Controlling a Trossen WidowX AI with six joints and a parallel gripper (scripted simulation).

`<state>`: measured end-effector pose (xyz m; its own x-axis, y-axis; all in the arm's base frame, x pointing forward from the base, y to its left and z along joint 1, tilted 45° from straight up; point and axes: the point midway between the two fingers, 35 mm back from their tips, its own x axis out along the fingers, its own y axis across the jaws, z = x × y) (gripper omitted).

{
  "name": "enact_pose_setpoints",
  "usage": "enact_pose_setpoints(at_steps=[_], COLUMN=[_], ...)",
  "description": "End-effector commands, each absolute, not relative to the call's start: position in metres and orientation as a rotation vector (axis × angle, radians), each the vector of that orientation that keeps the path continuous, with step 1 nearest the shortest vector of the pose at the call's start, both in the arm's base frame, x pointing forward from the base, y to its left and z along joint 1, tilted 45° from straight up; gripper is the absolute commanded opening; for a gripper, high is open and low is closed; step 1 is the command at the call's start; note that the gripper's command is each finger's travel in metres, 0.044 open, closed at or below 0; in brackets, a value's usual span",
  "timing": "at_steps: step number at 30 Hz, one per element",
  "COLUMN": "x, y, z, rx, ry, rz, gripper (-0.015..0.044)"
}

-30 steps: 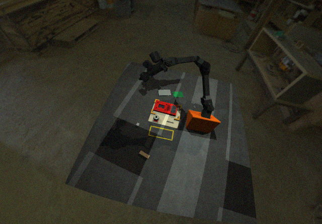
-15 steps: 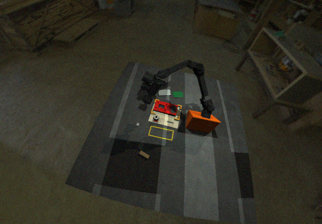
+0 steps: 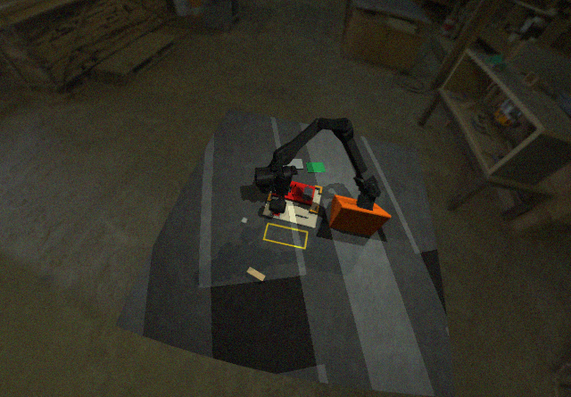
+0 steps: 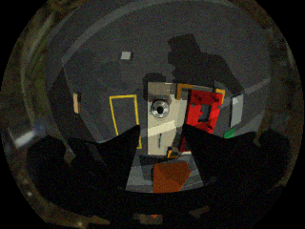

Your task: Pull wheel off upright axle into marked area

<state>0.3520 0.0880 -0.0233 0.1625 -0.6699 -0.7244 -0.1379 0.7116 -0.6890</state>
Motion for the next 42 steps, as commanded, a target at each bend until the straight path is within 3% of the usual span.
enact_pose_setpoints(at_steps=[1, 24, 28, 36, 42], x=[0.354, 0.371, 0.371, 0.371, 0.371], y=[0.088, 0.038, 0.04, 0.04, 0.04], z=[-0.022, -0.076, -0.073, -0.073, -0.072], rx=[-0.738, -0.741, -0.731, -0.731, -0.731], ry=[1.381, 1.38, 1.389, 1.389, 1.388], rz=[-0.446, -0.448, -0.452, -0.452, -0.452], gripper=[0.03, 0.03, 0.0195, 0.0142, 0.0])
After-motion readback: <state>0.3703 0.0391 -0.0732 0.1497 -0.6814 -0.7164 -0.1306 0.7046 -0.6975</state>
